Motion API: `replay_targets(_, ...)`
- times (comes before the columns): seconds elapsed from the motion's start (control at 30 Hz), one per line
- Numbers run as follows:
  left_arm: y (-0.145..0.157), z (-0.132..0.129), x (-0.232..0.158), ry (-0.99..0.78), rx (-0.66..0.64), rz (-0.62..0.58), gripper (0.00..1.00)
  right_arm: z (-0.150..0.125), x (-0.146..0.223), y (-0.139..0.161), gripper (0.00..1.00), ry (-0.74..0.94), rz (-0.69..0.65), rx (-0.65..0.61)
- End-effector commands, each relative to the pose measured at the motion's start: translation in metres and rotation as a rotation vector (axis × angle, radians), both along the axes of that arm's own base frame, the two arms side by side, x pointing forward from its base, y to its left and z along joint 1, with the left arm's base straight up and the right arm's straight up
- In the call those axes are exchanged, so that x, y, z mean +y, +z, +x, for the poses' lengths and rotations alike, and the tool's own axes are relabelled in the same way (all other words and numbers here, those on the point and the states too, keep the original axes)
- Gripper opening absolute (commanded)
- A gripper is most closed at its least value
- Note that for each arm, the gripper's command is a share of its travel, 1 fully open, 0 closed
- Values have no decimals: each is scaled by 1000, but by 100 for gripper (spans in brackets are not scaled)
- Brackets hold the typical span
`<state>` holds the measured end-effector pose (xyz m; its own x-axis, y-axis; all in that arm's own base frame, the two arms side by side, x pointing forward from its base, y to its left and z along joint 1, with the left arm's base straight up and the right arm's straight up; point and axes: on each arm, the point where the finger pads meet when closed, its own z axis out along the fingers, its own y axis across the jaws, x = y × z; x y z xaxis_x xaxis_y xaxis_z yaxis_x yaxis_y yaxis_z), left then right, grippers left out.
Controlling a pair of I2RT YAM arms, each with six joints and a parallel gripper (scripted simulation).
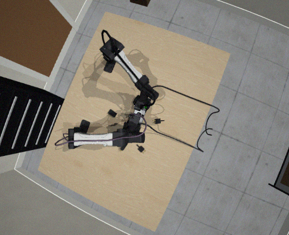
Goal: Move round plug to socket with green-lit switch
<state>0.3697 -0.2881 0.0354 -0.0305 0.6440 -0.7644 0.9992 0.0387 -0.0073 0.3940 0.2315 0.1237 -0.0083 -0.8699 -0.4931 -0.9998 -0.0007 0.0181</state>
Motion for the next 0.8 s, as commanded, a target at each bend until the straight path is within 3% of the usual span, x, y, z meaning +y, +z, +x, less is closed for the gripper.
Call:
replay_targets(0.0,18,8,-1,-6,-48,-23,73,6,1,21,33,-2,5,-7)
replay_targets(0.13,19,9,-1,-6,-51,-23,73,5,1,43,33,-2,3,-3)
replay_targets(0.2,19,9,-1,-5,-52,-22,95,5,1,43,33,-2,3,-3)
replay_targets(0.23,19,9,-1,-5,-52,-20,100,5,1,43,33,-2,3,-3)
replay_targets(0.37,34,0,13,-8,-44,-28,100,5,1,45,33,-2,3,-3)
replay_targets(0.43,34,0,13,-8,-44,-28,100,5,1,45,33,-2,3,-3)
replay_targets(0.57,65,12,24,-7,-94,-46,100,4,0,56,33,-2,12,-27)
replay_targets(0.77,87,7,55,-1,-81,-29,100,5,1,56,33,-2,14,-34)
